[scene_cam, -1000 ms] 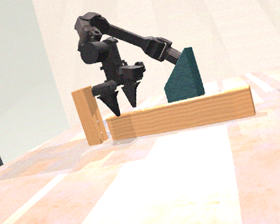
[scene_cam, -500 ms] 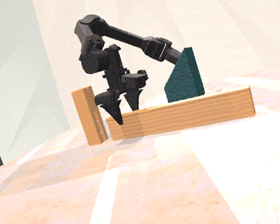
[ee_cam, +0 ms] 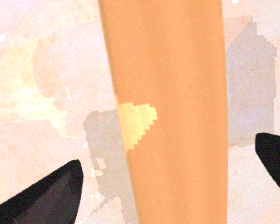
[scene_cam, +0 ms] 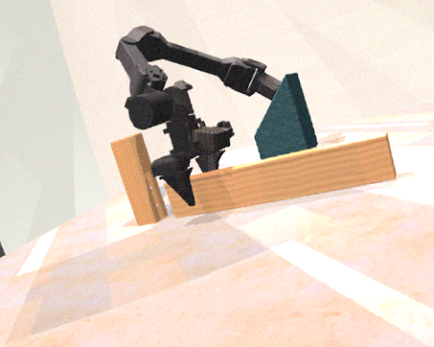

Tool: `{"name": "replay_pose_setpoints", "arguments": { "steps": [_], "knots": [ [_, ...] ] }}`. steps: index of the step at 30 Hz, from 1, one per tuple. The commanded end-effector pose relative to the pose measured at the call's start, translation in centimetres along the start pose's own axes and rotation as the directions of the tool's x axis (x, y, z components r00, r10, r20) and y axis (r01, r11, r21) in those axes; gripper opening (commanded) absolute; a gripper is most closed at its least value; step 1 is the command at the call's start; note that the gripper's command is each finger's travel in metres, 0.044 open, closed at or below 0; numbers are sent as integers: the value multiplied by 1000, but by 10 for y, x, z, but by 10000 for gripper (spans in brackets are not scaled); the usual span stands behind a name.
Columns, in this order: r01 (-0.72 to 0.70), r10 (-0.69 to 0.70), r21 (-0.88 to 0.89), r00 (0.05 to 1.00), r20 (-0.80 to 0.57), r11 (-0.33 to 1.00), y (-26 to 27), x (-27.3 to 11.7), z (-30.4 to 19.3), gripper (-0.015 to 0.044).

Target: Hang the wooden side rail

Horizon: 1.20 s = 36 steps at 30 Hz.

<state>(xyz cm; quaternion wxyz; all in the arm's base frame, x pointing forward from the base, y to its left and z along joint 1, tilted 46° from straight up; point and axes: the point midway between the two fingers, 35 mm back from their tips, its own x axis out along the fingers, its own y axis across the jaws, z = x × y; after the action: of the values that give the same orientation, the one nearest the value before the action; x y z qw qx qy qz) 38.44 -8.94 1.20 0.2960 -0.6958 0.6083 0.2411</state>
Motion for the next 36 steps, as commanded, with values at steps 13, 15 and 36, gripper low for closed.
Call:
{"name": "replay_pose_setpoints", "arguments": {
  "steps": [13,15,36],
  "knots": [
    [-1,1,-9,1000,4,1000,2,7,2,177],
    [-1,1,-9,1000,4,1000,2,7,2,125],
    [-2,2,-6,1000,-1,1000,2,7,1,0]
  ]
}}
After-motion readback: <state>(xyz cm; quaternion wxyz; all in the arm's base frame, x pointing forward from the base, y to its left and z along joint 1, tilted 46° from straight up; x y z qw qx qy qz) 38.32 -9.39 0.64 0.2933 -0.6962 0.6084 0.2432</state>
